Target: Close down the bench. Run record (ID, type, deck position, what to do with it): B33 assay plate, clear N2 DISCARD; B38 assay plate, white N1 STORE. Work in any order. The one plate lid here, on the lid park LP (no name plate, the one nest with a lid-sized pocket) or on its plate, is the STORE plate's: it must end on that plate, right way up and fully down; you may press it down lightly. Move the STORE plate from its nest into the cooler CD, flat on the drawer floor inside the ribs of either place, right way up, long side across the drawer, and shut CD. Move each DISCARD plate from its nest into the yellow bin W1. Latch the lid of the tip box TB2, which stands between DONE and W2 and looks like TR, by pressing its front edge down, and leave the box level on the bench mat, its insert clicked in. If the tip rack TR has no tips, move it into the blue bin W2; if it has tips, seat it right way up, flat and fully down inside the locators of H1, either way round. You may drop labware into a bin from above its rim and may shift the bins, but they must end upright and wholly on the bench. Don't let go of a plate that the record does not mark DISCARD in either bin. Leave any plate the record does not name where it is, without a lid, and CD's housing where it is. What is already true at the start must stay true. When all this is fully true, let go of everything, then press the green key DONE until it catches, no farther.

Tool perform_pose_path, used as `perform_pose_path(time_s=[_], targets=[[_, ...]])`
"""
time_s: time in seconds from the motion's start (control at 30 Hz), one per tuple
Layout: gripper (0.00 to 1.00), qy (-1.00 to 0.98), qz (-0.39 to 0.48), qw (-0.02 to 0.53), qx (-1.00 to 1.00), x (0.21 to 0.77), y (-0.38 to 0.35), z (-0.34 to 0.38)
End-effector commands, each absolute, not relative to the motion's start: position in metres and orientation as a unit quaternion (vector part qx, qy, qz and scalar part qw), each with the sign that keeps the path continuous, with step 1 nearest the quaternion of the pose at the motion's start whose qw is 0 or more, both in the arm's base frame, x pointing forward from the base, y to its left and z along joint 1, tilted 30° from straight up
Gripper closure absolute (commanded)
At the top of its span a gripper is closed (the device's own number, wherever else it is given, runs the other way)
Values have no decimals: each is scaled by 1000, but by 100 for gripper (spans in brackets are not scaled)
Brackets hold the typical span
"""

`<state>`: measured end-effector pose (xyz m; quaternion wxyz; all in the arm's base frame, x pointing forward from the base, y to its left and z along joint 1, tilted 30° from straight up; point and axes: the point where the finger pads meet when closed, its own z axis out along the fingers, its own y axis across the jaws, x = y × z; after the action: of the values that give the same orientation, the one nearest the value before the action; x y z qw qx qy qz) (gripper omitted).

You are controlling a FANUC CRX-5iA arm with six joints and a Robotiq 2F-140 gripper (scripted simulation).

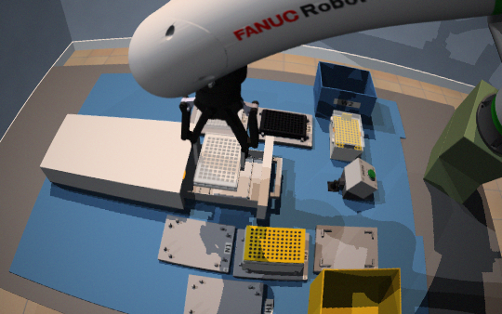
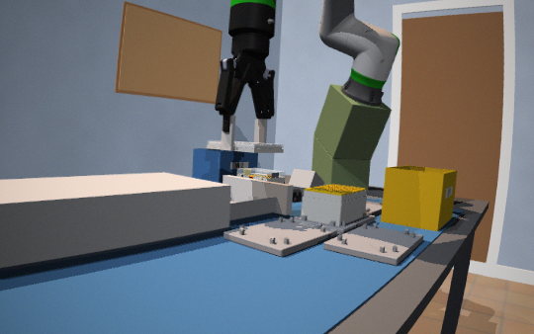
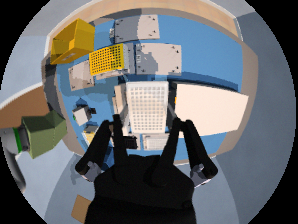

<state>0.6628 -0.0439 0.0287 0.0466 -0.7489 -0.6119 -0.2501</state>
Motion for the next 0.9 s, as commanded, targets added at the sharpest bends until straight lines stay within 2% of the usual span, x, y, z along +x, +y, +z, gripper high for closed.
perform_pose_path(time_s=[0.0,0.87], targets=[[100,-612,-251,47,-748,659,-52,24],[100,-612,-251,47,-748,643,-85,4]])
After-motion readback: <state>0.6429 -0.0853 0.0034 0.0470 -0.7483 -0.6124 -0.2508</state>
